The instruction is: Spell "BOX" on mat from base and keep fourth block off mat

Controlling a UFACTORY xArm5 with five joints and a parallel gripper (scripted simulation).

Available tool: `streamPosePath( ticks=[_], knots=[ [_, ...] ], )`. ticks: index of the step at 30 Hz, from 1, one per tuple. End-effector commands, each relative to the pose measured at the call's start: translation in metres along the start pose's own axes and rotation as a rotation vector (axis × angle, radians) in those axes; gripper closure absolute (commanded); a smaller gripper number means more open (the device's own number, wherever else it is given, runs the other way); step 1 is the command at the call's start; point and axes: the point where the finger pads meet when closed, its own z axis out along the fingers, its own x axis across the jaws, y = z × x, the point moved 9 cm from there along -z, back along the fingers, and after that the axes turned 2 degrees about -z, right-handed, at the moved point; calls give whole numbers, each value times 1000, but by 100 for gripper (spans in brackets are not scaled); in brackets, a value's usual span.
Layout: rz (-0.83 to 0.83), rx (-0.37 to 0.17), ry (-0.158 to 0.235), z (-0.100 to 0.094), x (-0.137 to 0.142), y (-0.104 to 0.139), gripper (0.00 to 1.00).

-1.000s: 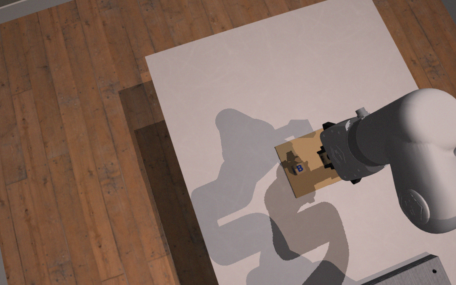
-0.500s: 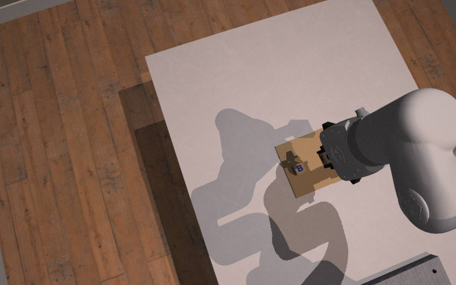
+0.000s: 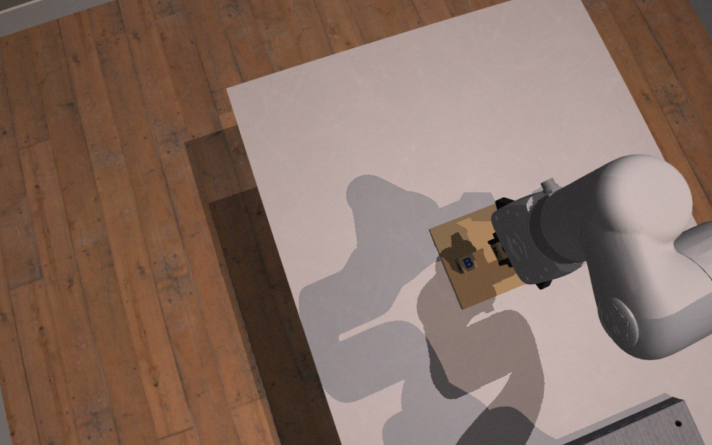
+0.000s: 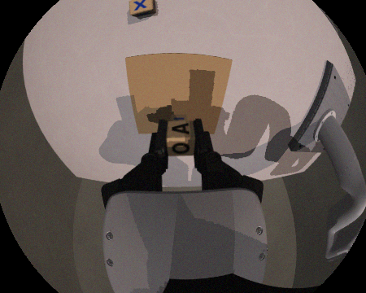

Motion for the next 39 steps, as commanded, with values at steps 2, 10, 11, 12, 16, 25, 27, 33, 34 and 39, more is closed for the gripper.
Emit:
streamPosePath(
  ticks=[2, 10, 11, 12, 16, 25, 27, 33, 34, 39],
  knots=[
    [0, 0, -5, 24, -2, 0, 79],
    [0, 0, -5, 55, -3, 0, 79],
    [0, 0, -5, 58, -3, 0, 79],
    [0, 0, -5, 59, -3, 0, 79],
    [0, 0, -5, 62, -3, 0, 79],
    [0, 0, -5, 63, -3, 0, 79],
    [0, 0, -5, 63, -3, 0, 79],
    [0, 0, -5, 63, -3, 0, 79],
    [0, 0, -5, 63, -3, 0, 79],
    [0, 0, -5, 63, -3, 0, 79]
  ],
)
